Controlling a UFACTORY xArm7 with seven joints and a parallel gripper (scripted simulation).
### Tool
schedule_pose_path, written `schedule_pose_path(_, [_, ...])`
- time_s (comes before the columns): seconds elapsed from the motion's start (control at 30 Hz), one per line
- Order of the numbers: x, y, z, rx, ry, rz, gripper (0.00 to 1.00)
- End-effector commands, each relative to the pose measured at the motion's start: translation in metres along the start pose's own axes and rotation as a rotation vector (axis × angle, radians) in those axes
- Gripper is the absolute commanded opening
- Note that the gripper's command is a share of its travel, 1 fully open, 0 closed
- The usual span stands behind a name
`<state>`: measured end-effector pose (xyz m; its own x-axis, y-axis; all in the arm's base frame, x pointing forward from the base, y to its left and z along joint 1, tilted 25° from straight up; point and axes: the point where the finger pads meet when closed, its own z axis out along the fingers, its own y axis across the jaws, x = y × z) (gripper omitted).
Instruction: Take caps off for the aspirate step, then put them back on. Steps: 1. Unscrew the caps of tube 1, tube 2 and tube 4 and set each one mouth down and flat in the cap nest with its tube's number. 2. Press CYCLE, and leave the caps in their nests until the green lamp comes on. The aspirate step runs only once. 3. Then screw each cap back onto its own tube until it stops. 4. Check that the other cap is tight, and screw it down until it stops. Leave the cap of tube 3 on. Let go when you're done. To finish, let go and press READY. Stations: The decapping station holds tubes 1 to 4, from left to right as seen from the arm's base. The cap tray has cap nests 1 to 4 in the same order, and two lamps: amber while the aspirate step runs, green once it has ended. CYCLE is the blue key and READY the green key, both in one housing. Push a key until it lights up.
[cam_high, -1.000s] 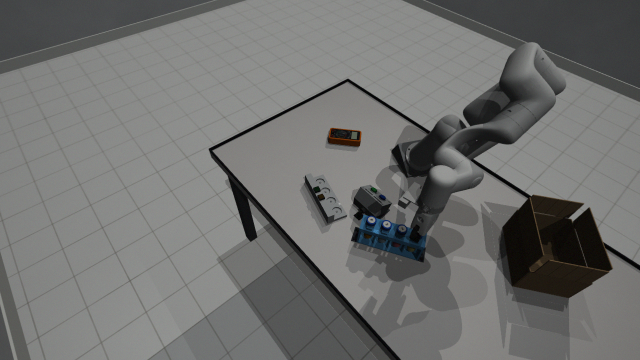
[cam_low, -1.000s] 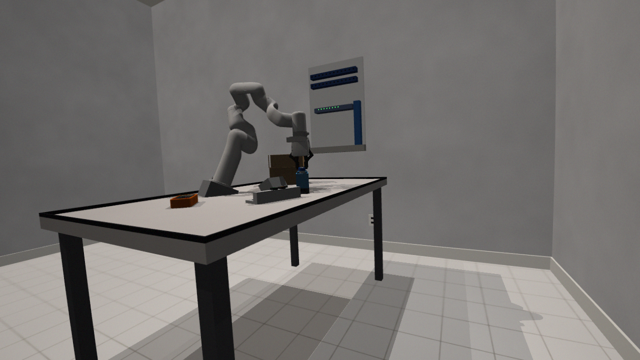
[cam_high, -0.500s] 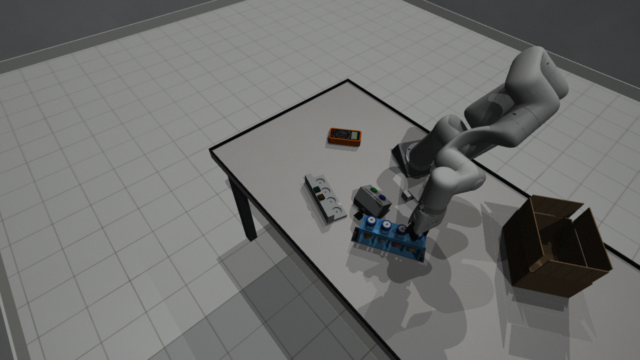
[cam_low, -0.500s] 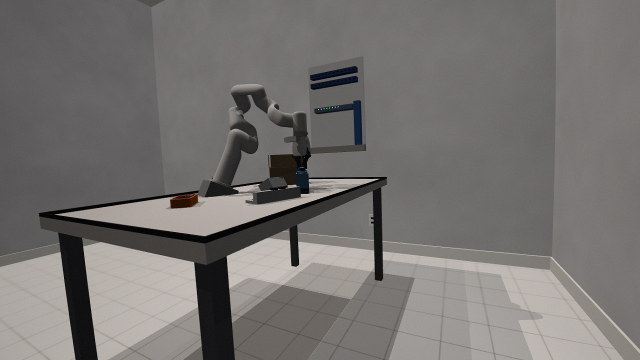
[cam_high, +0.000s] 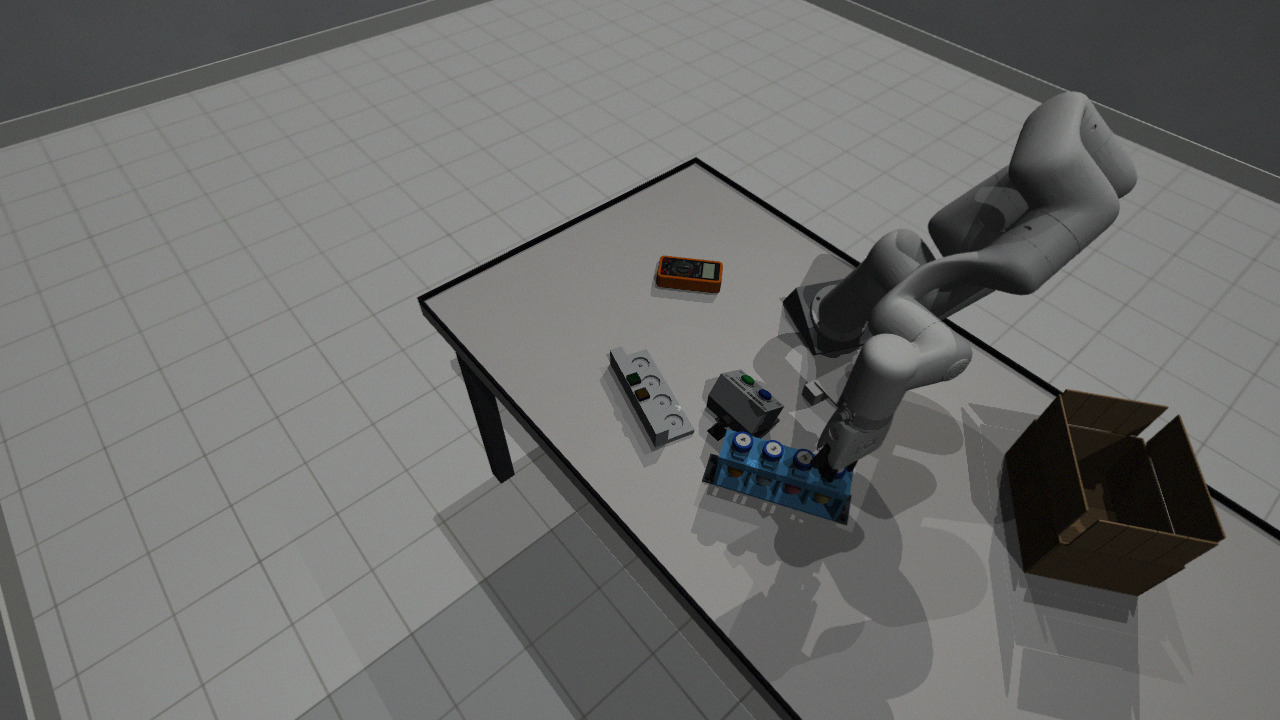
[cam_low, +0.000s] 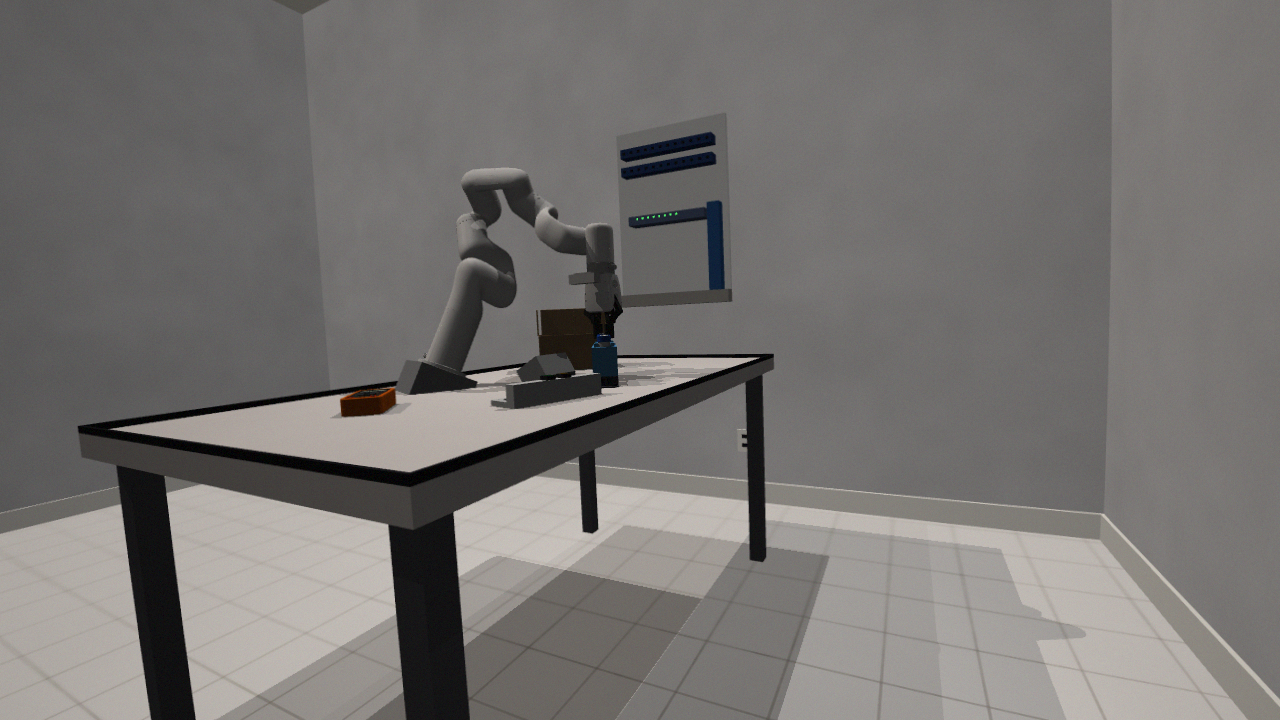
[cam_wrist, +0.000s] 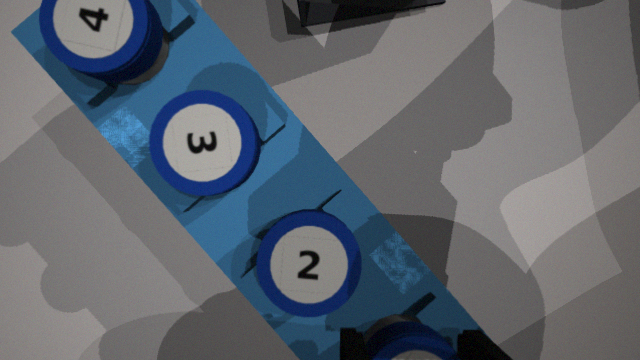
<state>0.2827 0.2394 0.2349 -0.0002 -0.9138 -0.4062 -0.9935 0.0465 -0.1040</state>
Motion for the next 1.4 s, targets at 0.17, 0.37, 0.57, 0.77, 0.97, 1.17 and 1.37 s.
schedule_pose_path(0.17, [-0.0007,-0.0011,-0.0014,0.003,-0.003,-0.349,0.00])
schedule_pose_path(0.37, [-0.0007,-0.0011,-0.0016,0.004,-0.002,-0.649,0.00])
schedule_pose_path(0.57, [-0.0008,-0.0011,-0.0018,0.004,-0.002,-0.949,0.00])
schedule_pose_path(0.77, [-0.0008,-0.0011,-0.0019,0.005,-0.002,-1.149,0.00])
schedule_pose_path(0.97, [-0.0008,-0.0011,-0.0021,0.005,-0.001,-1.449,0.00])
schedule_pose_path(1.17, [-0.0008,-0.0011,-0.0022,0.005,-0.001,-1.520,0.00])
schedule_pose_path(1.37, [-0.0009,-0.0011,-0.0022,0.005,-0.001,-1.520,0.46])
